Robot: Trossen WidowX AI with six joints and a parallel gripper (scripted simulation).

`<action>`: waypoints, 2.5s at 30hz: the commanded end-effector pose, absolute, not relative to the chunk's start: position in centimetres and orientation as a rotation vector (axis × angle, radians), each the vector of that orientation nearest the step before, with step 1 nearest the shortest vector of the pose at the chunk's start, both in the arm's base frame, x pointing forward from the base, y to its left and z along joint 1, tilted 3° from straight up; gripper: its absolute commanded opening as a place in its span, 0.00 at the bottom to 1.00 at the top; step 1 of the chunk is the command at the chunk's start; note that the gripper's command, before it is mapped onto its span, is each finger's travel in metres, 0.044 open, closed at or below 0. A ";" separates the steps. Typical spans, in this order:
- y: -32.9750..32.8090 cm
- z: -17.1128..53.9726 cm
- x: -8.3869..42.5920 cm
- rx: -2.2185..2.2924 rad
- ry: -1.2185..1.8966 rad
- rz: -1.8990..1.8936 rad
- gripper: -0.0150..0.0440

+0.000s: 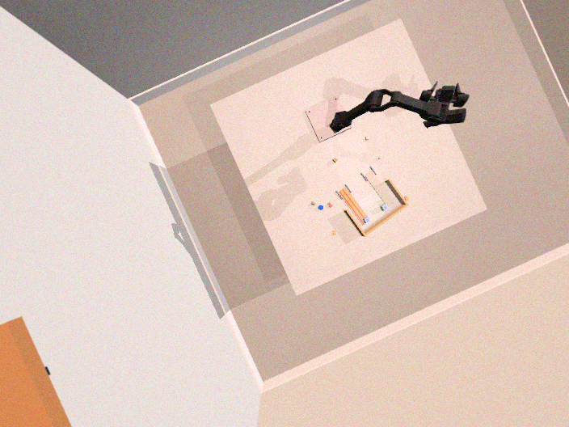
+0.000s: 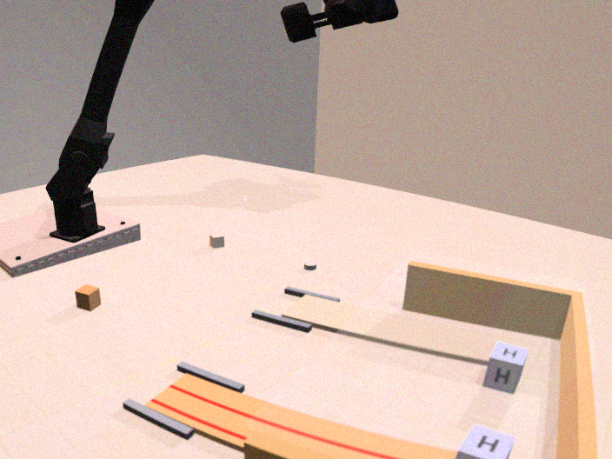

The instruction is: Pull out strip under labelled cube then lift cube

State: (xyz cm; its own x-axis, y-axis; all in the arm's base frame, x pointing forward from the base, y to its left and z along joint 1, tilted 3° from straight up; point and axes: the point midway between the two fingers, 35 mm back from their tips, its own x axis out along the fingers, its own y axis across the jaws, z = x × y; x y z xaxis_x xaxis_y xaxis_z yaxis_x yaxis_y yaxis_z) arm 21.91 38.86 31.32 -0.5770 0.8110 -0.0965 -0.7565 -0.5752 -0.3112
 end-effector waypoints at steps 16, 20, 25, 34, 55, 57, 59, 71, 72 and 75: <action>21.6 26.1 34.0 -0.360 0.401 1.164 0.93; 15.2 24.6 35.3 -0.294 0.513 0.838 0.93; 6.6 22.8 35.2 -0.183 0.597 0.419 0.93; -5.6 20.3 31.0 0.016 0.605 -0.219 0.93; -11.4 17.6 35.0 -0.080 1.029 -0.223 0.44; -12.8 16.5 35.5 -0.073 1.113 -0.220 0.35; -14.1 15.3 36.0 -0.064 1.194 -0.212 0.26; -19.4 10.5 36.7 -0.068 1.558 -0.035 0.25; -19.4 10.5 36.7 -0.068 1.558 -0.035 0.25; -19.3 10.5 36.7 -0.068 1.558 -0.035 0.25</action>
State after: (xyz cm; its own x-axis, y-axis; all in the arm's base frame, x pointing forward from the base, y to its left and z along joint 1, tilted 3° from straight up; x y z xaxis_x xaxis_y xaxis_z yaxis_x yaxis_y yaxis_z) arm 36.44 -19.34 10.48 0.0192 -0.0754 -0.9970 -0.0054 0.9971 -0.0755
